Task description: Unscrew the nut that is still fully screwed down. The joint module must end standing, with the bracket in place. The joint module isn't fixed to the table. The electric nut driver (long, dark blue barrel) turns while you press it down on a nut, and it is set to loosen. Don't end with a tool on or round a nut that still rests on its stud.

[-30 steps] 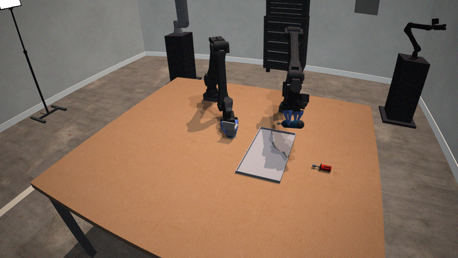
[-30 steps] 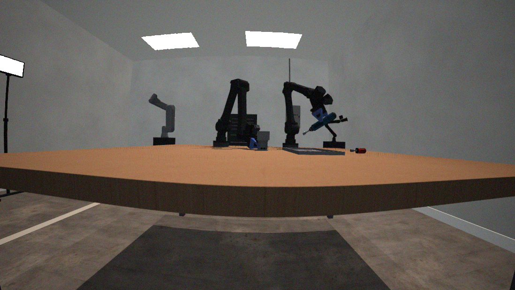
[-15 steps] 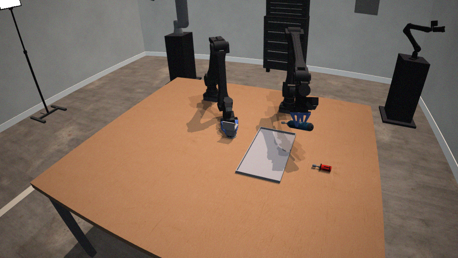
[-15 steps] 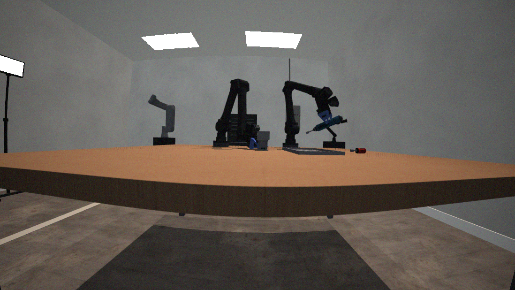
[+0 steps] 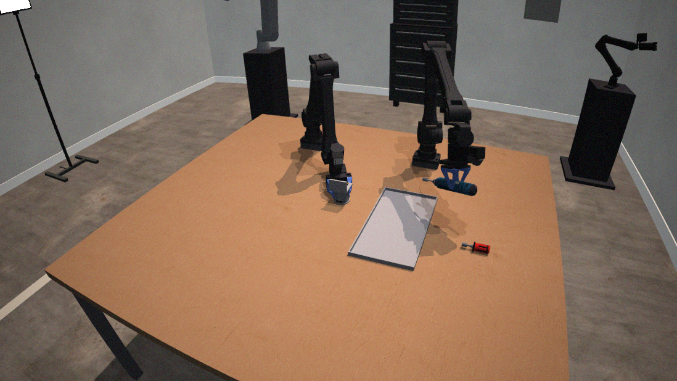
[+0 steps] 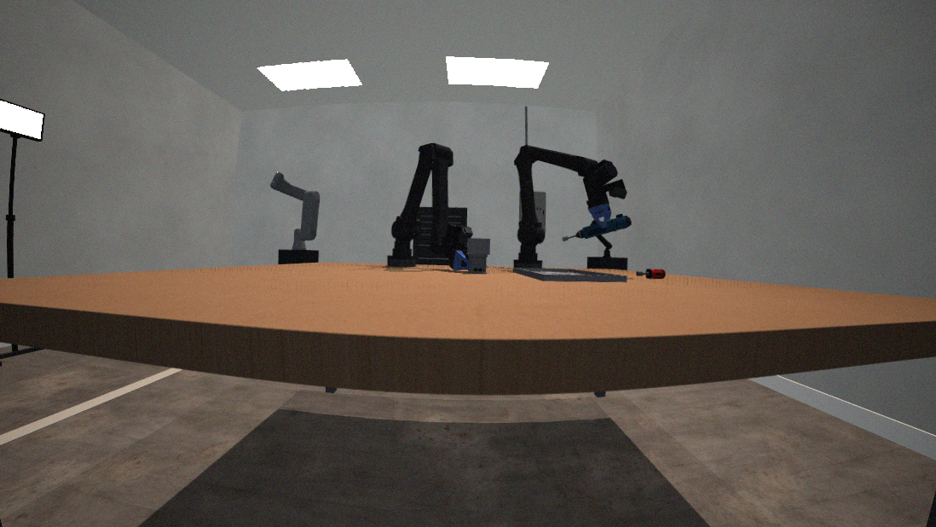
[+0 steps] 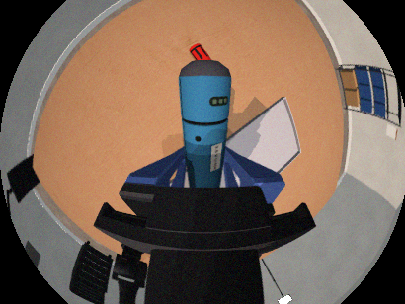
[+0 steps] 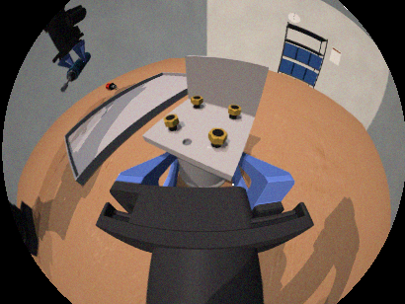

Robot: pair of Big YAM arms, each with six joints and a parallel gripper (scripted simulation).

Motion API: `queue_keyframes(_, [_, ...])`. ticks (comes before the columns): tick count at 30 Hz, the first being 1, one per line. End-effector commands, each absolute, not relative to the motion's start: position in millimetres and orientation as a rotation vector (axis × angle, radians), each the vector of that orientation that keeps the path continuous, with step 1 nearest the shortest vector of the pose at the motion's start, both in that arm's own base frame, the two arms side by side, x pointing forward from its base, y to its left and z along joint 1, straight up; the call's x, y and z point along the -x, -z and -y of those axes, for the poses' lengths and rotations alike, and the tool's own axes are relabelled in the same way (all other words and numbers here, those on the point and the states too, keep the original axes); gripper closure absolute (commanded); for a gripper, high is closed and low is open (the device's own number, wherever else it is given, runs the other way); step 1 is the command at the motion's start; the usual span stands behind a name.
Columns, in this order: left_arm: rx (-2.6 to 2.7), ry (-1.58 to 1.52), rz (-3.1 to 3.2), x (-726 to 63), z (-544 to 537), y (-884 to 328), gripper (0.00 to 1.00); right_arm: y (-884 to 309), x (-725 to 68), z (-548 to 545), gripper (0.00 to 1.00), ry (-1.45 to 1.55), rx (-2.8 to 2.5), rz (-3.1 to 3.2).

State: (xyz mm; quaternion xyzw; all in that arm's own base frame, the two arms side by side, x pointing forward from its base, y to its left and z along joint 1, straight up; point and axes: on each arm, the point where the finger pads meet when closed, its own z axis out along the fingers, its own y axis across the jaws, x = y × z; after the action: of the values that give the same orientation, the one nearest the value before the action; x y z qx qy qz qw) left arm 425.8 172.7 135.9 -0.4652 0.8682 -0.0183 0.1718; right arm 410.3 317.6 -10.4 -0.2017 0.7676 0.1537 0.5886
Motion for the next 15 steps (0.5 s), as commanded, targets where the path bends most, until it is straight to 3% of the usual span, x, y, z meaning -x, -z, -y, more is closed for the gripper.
queue_keyframes(1, [1.372,0.060,-2.377,-449.7,-198.6,-171.8,0.58,26.7,-406.8,-314.6,0.41,-0.337,0.491,-1.822])
queue_keyframes(15, [1.540,0.047,-2.348,-431.0,-224.3,-182.8,0.58,26.7,-406.8,-314.6,0.41,-0.337,0.491,-1.822])
